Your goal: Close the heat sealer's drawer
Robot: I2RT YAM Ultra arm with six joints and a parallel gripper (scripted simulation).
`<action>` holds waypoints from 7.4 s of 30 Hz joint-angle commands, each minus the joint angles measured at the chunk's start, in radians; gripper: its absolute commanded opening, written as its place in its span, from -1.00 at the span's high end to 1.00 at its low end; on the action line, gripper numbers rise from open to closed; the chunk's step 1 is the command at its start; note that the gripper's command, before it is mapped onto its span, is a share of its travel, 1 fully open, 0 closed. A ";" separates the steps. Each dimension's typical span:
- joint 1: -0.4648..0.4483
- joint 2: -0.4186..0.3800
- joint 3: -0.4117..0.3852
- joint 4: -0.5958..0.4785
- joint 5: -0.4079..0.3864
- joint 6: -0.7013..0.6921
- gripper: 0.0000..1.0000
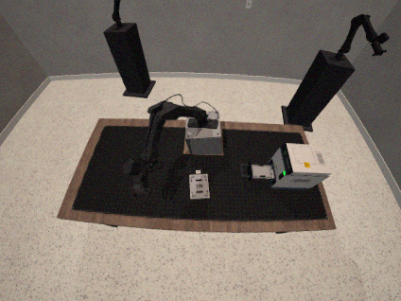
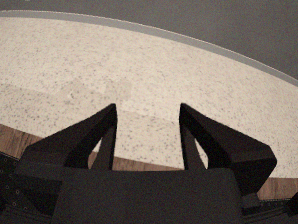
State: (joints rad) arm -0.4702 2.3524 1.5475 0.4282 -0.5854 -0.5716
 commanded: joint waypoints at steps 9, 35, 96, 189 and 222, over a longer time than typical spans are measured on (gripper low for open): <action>0.081 -0.068 -0.026 -0.041 0.049 0.046 0.10; 0.214 -0.117 -0.028 -0.210 0.106 0.101 0.10; 0.579 -0.239 0.043 -0.762 0.256 0.239 0.10; 1.215 -0.487 -0.071 -1.492 0.536 0.518 0.10; 1.342 -0.546 -0.040 -1.638 0.589 0.578 0.10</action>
State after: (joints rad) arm 0.8726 1.8420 1.4792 -1.2243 -0.0013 -0.0025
